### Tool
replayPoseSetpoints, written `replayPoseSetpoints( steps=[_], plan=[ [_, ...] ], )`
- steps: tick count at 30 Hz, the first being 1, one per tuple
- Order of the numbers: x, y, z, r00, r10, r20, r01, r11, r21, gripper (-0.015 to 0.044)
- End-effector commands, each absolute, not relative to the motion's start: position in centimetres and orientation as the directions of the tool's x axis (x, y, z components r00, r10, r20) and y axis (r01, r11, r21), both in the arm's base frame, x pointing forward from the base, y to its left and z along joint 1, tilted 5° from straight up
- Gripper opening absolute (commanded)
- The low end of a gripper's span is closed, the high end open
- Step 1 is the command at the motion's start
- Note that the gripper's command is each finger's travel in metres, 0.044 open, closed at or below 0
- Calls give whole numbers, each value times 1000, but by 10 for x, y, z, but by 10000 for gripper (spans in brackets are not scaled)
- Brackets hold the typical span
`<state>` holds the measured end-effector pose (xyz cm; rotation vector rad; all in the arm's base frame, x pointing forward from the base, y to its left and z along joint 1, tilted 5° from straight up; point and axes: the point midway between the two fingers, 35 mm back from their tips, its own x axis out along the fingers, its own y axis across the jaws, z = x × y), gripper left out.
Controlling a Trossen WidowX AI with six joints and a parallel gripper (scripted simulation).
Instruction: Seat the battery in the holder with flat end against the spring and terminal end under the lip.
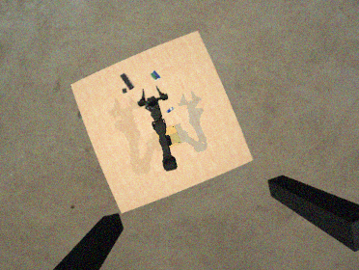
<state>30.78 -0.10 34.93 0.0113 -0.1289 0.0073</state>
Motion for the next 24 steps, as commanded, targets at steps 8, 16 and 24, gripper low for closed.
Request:
replayPoseSetpoints(
  steps=[8, 16, 24],
  plan=[
    [350, -46, 214, 891, -116, -438, 261, 921, 289, 235],
    [305, -89, 65, 369, -125, -921, 790, 565, 239, 235],
    [266, -97, 22, 84, -61, -995, 932, 358, 57, 235]
  ],
)
